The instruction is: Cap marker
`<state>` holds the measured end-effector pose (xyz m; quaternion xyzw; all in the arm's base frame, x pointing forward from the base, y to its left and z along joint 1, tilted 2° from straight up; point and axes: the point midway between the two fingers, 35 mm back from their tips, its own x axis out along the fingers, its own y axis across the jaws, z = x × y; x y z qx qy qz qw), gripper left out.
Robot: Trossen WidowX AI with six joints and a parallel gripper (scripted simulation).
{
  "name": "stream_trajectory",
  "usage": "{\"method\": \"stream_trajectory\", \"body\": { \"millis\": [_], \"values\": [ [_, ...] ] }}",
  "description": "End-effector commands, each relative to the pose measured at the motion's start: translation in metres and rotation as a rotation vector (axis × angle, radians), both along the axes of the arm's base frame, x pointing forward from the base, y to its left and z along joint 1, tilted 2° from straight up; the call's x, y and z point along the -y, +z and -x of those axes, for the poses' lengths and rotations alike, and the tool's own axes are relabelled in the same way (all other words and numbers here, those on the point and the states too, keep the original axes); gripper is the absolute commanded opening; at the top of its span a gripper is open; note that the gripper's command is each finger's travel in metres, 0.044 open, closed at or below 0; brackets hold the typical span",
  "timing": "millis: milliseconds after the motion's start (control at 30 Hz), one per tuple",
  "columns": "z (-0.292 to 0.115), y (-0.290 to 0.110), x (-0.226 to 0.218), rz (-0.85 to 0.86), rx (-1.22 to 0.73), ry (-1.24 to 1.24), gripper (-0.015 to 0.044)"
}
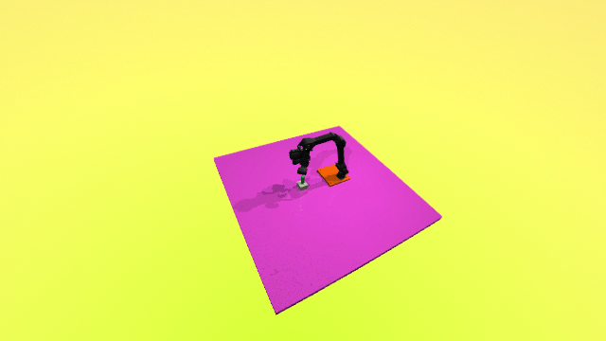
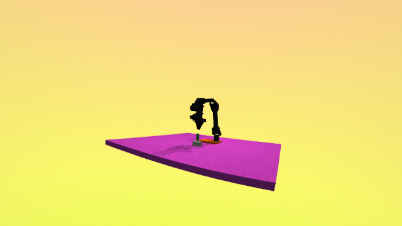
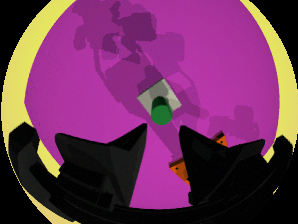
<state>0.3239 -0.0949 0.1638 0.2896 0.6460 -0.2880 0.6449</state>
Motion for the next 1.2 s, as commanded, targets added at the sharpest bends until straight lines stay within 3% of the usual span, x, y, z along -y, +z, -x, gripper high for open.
{"method": "stream_trajectory", "body": {
  "millis": [0, 67, 1167],
  "values": [
    [0.0, -0.004, 0.0, 0.003, 0.003, 0.664, 0.0046],
    [0.0, -0.004, 0.0, 0.003, 0.003, 0.681, 0.0],
    [0.0, -0.028, 0.0, 0.003, 0.003, 0.681, 0.0]
  ]
}}
